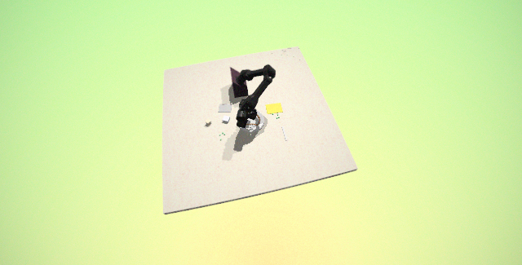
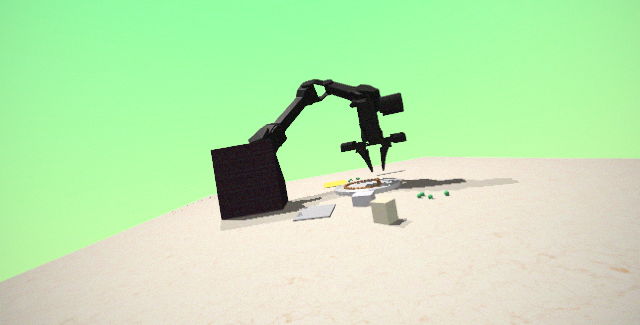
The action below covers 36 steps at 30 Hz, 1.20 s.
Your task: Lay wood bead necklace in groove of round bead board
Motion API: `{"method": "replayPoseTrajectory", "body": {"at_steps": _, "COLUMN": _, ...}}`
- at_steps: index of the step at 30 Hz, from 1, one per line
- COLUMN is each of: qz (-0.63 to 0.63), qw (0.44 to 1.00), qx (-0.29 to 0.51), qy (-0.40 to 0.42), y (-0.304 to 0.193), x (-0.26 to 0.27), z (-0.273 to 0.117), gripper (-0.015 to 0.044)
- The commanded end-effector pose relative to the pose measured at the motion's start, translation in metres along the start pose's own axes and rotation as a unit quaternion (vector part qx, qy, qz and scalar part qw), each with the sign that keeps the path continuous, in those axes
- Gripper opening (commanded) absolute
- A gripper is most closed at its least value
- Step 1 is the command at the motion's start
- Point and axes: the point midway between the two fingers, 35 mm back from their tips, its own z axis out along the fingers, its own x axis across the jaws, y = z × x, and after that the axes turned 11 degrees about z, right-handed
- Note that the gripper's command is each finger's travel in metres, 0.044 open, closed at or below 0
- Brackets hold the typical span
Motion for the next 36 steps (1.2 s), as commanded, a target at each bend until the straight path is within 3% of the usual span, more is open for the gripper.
{"method": "replayPoseTrajectory", "body": {"at_steps": 1, "qz": 0.030, "qw": 1.000, "qx": 0.000, "qy": 0.002, "y": -0.010, "x": -0.002, "z": -0.004, "gripper": 0.0120}}
{"method": "replayPoseTrajectory", "body": {"at_steps": 35, "qz": 0.030, "qw": 1.000, "qx": -0.001, "qy": 0.002, "y": -0.010, "x": -0.002, "z": 0.037, "gripper": 0.0120}}
{"method": "replayPoseTrajectory", "body": {"at_steps": 36, "qz": 0.025, "qw": 1.000, "qx": 0.001, "qy": 0.002, "y": -0.009, "x": -0.002, "z": 0.034, "gripper": 0.0094}}
